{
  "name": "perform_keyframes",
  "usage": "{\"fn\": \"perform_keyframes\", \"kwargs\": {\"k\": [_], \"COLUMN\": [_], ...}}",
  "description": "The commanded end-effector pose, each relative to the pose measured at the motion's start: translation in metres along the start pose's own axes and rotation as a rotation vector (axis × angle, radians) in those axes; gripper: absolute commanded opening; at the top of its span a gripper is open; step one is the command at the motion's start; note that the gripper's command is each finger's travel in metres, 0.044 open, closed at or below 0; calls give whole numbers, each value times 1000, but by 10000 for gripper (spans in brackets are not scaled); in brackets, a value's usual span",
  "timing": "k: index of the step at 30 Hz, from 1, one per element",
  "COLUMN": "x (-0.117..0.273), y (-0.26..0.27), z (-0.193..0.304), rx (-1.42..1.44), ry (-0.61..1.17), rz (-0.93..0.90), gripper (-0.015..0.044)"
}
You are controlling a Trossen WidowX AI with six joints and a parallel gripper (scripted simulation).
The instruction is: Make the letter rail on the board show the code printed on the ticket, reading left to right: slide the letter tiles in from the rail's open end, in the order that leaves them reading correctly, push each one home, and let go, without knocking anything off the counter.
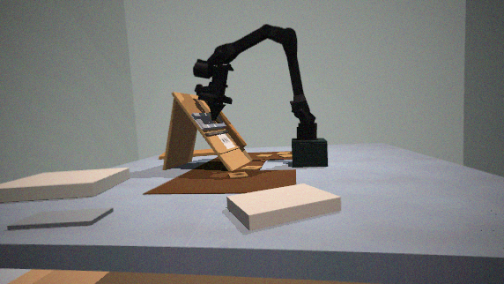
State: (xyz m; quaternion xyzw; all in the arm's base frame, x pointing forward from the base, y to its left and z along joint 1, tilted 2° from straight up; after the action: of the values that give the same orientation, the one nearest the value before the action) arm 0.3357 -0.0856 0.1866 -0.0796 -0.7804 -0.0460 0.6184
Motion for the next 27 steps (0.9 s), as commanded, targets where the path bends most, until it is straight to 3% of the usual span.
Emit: {"fn": "perform_keyframes", "kwargs": {"k": [1,27], "x": [0,16], "y": [-1,0], "z": [0,15], "rx": [6,6], "ry": [0,1], "rz": [-2,-2], "gripper": [0,0]}}
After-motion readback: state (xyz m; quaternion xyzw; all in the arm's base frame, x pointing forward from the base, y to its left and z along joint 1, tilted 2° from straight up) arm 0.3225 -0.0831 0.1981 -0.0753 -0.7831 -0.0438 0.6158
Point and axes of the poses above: the point midway between the two fingers, 35 mm back from their tips, its own x axis back along the fingers, its own y axis across the jaws, z = x × y, the point moved 7 cm from there along x, back along the fingers, and after that the axes turned 9 degrees about x, right-handed, at the moved point
